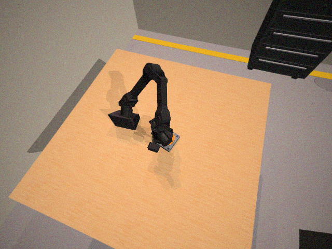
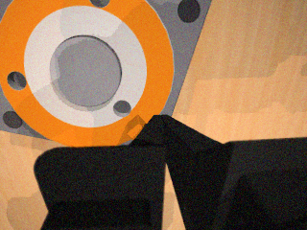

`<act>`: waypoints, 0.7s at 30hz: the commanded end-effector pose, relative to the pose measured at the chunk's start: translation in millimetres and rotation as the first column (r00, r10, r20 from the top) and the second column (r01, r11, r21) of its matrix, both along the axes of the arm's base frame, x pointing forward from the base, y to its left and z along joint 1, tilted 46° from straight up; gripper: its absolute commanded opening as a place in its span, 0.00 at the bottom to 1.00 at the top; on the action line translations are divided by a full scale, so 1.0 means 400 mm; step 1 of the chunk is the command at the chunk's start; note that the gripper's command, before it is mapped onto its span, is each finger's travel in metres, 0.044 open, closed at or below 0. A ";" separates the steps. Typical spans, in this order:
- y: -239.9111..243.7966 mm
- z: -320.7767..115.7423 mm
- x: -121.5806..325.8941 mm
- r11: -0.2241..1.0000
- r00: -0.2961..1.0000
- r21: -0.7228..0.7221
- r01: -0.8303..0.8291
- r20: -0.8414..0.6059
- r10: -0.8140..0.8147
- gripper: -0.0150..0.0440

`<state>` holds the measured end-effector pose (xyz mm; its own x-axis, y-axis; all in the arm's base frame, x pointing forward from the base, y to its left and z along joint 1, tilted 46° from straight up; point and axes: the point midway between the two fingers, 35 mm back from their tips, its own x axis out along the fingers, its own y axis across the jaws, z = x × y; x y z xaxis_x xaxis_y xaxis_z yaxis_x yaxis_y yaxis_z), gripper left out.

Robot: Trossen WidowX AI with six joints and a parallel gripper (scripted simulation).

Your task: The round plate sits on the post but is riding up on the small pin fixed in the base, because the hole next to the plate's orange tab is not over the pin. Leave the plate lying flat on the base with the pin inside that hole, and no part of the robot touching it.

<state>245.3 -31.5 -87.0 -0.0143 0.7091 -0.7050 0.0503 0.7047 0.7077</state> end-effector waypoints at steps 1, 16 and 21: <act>0.009 0.004 -0.015 1.000 1.000 0.006 0.004 -0.009 -0.004 0.25; 0.033 0.029 -0.041 1.000 1.000 0.006 0.004 -0.010 -0.004 0.25; 0.041 0.037 -0.047 1.000 1.000 0.007 0.004 -0.010 -0.004 0.25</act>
